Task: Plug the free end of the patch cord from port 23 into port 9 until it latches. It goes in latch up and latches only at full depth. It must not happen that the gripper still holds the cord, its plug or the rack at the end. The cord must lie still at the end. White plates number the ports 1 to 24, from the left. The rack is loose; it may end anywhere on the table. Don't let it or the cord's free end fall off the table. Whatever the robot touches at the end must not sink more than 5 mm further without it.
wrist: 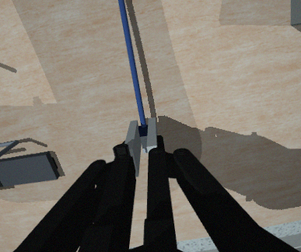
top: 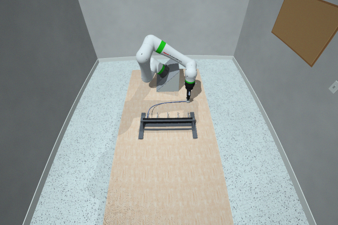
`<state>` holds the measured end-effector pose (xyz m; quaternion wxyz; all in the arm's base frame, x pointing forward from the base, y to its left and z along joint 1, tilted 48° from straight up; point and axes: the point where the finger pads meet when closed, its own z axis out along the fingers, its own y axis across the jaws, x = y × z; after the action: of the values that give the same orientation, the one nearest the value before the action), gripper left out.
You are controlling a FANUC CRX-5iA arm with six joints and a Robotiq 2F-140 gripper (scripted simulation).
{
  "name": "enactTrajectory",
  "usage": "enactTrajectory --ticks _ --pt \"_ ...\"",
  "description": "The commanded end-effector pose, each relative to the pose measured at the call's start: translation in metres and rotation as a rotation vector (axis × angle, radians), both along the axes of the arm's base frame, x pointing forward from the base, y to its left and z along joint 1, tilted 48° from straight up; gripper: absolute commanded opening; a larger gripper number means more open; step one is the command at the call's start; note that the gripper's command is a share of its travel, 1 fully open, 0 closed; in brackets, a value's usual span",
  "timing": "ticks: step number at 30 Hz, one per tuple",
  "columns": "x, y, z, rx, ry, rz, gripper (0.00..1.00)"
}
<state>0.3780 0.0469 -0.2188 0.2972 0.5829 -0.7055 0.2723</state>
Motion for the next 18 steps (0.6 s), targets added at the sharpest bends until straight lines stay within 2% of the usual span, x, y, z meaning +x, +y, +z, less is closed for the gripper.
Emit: enactTrajectory --ticks 1,18 --pt "0.001 0.005 0.004 0.000 0.000 0.000 0.00" --pt "0.003 0.023 0.021 0.000 0.000 0.000 0.00"
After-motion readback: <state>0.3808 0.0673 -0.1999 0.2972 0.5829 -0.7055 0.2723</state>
